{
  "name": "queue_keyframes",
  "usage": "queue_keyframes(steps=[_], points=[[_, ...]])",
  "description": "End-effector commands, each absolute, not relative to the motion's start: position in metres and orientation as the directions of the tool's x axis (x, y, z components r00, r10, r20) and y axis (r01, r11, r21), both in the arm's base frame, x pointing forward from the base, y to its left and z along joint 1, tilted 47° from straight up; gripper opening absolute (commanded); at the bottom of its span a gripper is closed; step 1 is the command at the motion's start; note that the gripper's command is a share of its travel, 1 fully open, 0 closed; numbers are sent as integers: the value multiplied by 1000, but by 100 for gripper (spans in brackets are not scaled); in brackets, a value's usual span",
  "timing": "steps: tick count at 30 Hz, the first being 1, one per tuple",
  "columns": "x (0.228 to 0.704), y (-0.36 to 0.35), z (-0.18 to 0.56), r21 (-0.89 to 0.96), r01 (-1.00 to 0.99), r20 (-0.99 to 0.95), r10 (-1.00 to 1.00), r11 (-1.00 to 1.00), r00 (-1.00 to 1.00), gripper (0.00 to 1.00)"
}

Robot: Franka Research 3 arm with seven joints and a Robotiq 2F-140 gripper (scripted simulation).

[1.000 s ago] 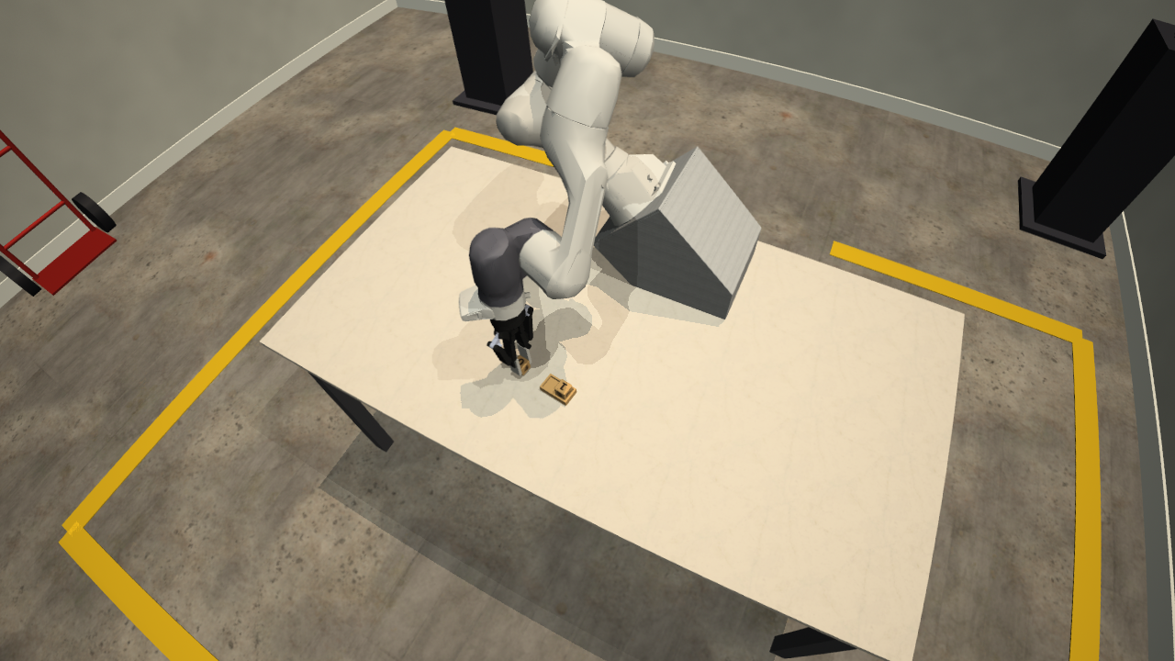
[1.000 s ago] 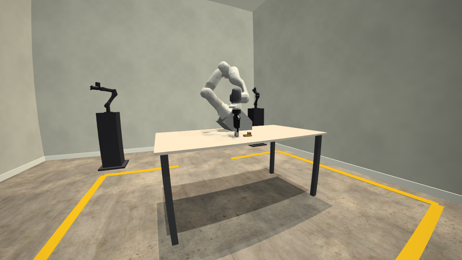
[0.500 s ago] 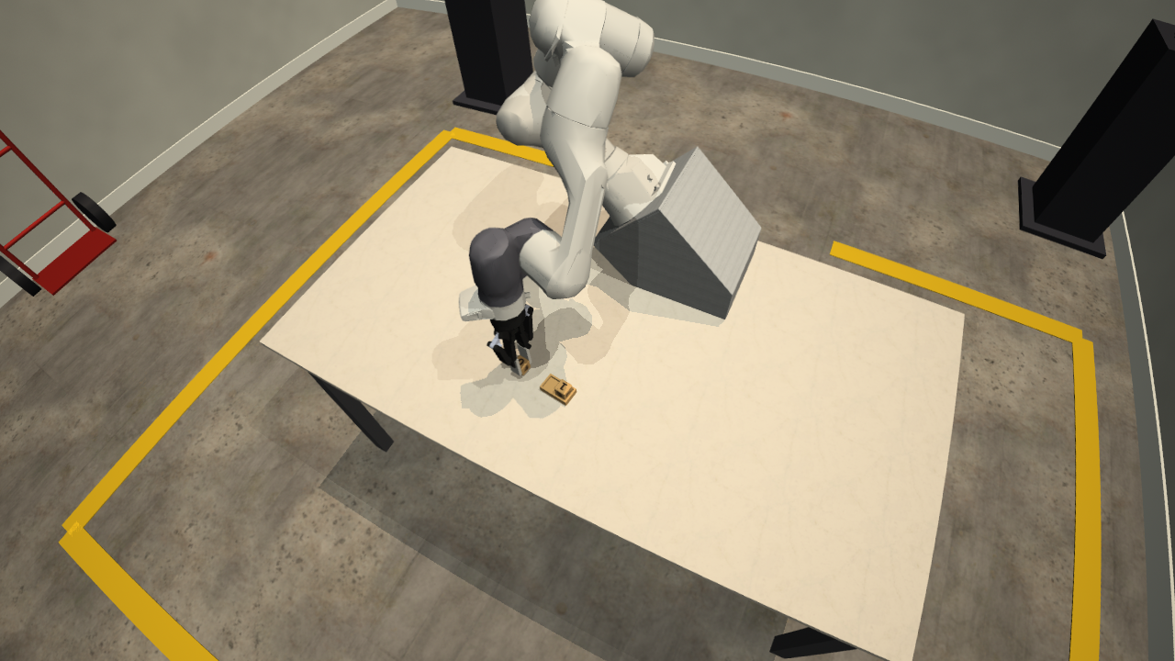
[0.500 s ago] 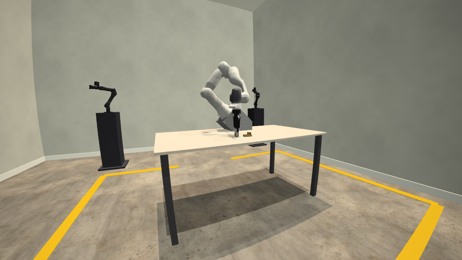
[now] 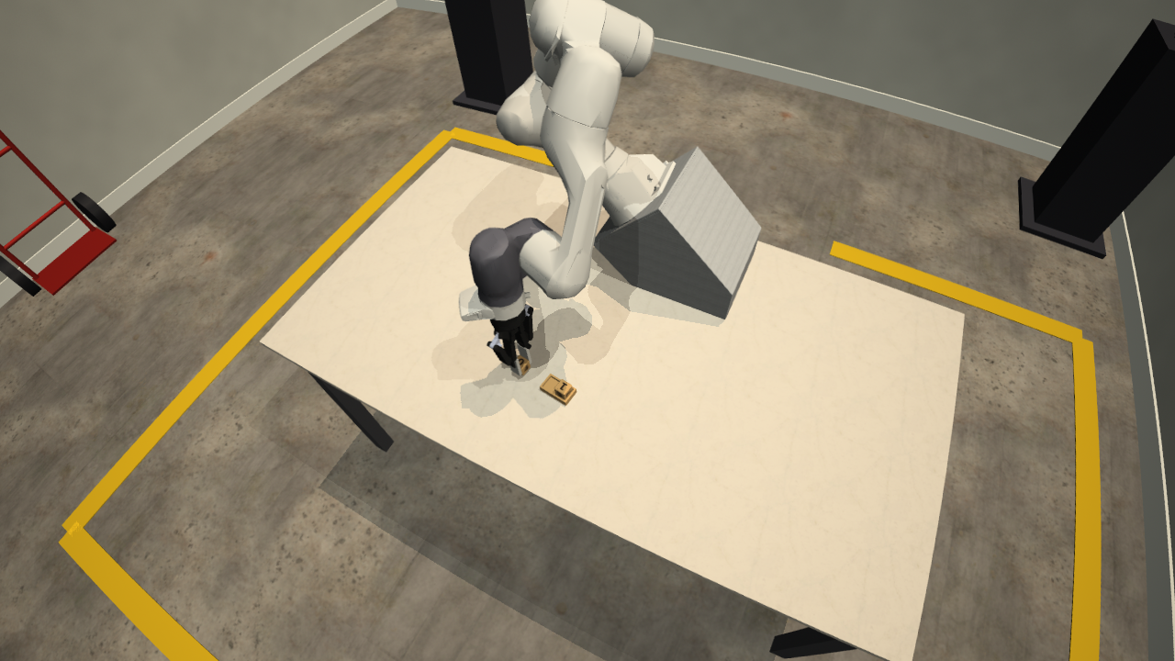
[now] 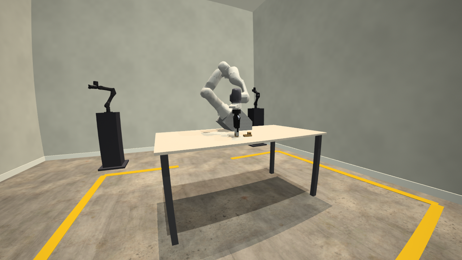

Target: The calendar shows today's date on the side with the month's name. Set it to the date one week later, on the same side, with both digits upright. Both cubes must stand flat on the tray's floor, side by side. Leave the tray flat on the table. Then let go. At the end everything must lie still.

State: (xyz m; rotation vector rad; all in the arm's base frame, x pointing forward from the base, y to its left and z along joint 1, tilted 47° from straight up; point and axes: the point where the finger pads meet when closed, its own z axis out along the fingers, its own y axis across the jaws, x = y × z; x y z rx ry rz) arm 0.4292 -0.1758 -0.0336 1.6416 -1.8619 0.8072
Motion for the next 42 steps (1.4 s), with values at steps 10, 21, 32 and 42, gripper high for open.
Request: queue_keyframes(steps=[10,21,32,42], points=[[429,-177,-34,-89,-993,724,-679,81,-120,16],[429,-179,-36,-89,-993,724,-679,81,-120,16],[429,-179,-36,-89,-993,724,-679,81,-120,16],[429,-179,-36,-89,-993,724,-679,81,-120,16]])
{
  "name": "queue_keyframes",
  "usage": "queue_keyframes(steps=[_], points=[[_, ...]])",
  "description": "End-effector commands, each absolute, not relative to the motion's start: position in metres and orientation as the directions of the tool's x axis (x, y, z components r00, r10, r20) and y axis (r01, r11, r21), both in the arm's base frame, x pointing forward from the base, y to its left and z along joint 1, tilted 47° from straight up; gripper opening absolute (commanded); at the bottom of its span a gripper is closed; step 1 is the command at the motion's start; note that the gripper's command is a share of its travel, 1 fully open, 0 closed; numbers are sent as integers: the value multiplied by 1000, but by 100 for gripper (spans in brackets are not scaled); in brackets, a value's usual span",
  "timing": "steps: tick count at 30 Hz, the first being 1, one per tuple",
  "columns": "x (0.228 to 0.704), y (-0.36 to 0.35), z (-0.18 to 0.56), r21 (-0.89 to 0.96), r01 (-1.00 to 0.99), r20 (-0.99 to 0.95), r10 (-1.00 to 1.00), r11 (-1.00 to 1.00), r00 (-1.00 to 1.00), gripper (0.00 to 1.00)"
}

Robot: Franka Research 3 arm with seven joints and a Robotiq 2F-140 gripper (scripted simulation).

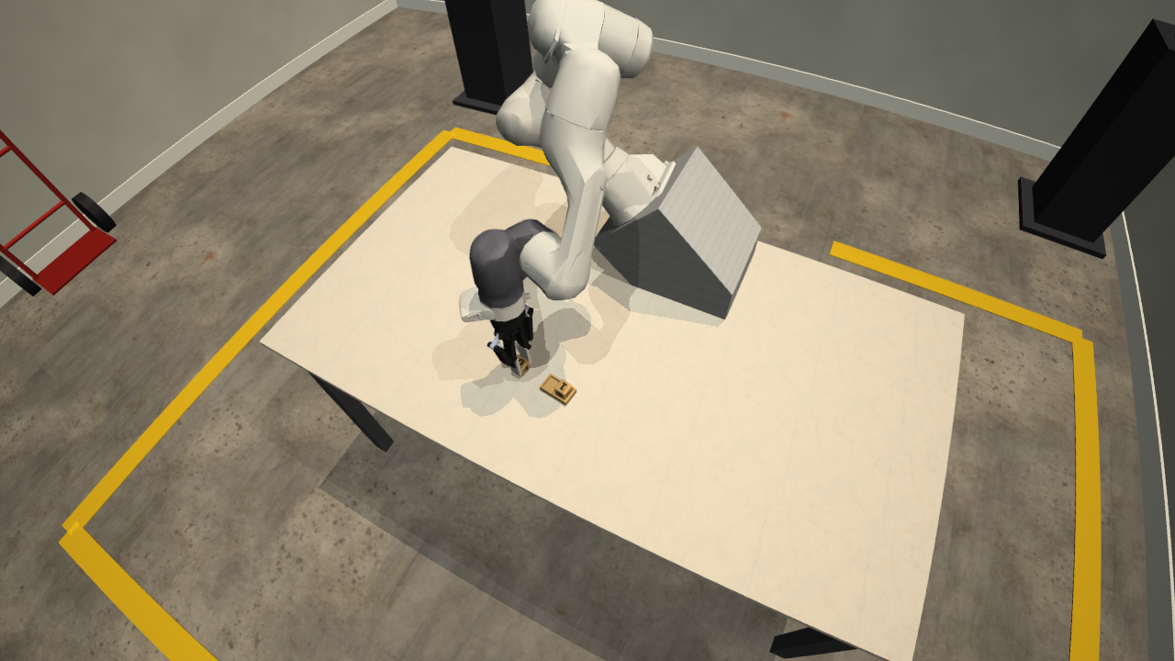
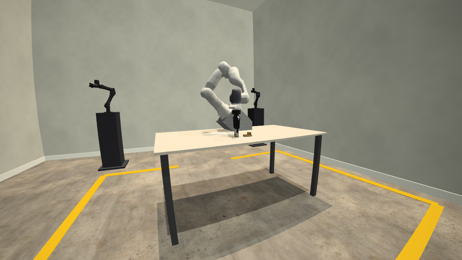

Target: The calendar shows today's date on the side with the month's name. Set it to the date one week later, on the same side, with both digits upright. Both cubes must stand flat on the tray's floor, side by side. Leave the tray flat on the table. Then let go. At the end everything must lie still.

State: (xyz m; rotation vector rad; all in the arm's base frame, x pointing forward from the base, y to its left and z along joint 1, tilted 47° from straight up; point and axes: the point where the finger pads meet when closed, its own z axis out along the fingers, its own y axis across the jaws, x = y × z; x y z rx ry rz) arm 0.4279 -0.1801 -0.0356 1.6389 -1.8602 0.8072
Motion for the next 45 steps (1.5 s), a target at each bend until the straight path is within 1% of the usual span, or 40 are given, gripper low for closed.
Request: queue_keyframes(steps=[1,36,37,39,40,45], points=[[429,-179,-36,-89,-993,724,-679,81,-120,16],[429,-179,-36,-89,-993,724,-679,81,-120,16],[429,-179,-36,-89,-993,724,-679,81,-120,18],[429,-179,-36,-89,-993,724,-679,81,-120,18],[429,-179,-36,-89,-993,724,-679,81,-120,21],[429,-179,-36,-89,-993,724,-679,81,-120,23]])
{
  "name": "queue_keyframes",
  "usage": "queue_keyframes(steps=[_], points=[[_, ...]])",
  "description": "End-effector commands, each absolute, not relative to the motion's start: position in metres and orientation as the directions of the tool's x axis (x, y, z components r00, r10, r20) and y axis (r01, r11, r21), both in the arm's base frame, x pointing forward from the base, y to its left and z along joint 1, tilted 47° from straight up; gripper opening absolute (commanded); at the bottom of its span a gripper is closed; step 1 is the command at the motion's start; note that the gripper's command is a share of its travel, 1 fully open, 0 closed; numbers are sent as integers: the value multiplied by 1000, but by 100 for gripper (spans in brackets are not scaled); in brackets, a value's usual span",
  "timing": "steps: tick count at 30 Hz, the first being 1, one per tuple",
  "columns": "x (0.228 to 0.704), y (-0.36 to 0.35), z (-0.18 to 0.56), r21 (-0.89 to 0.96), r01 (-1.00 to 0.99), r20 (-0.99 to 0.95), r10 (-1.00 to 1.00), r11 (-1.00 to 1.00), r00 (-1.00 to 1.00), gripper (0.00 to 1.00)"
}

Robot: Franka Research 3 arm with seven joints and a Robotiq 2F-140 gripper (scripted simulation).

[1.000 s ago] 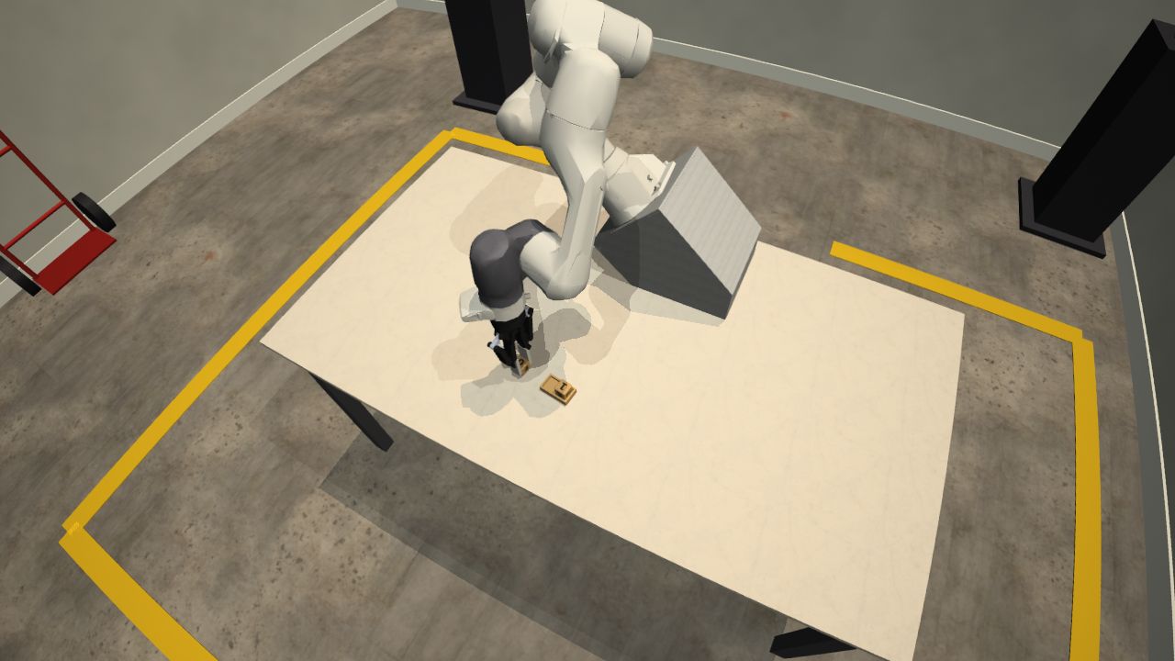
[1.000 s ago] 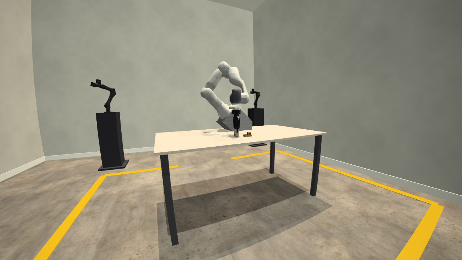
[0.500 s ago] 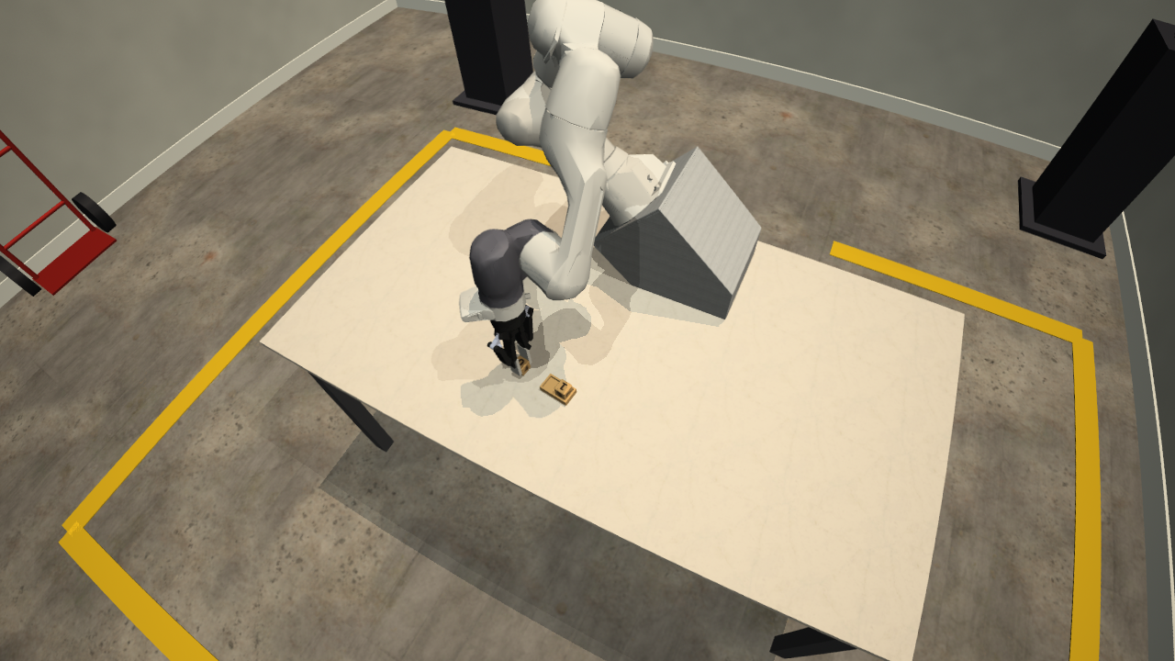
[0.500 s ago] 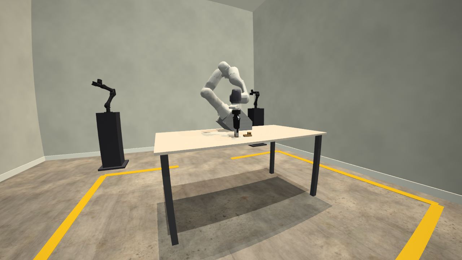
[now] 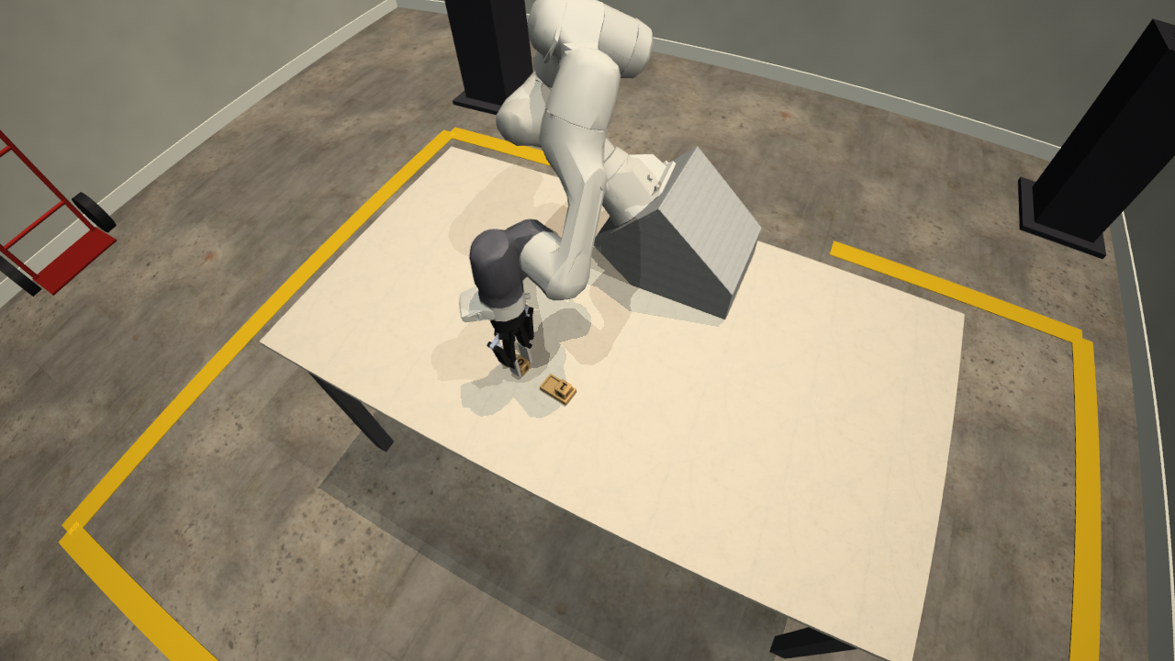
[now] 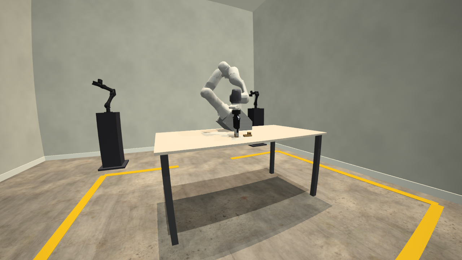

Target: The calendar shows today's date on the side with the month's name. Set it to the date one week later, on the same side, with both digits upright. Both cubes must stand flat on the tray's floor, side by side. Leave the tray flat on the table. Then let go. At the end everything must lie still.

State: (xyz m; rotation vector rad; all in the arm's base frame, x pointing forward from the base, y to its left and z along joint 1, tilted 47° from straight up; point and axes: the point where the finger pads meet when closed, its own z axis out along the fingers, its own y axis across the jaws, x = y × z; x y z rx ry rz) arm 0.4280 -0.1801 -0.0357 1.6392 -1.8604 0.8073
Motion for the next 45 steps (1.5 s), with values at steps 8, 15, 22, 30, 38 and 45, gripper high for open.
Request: queue_keyframes(steps=[8,15,22,30,38,45], points=[[429,-179,-36,-89,-993,724,-679,81,-120,28],[429,-179,-36,-89,-993,724,-679,81,-120,28],[429,-176,-33,-89,-993,724,-679,81,-120,28],[429,-152,-11,-89,-993,724,-679,81,-120,28],[429,-128,11,-89,-993,724,-679,81,-120,28],[429,-114,25,-89,-993,724,-679,81,-120,28]])
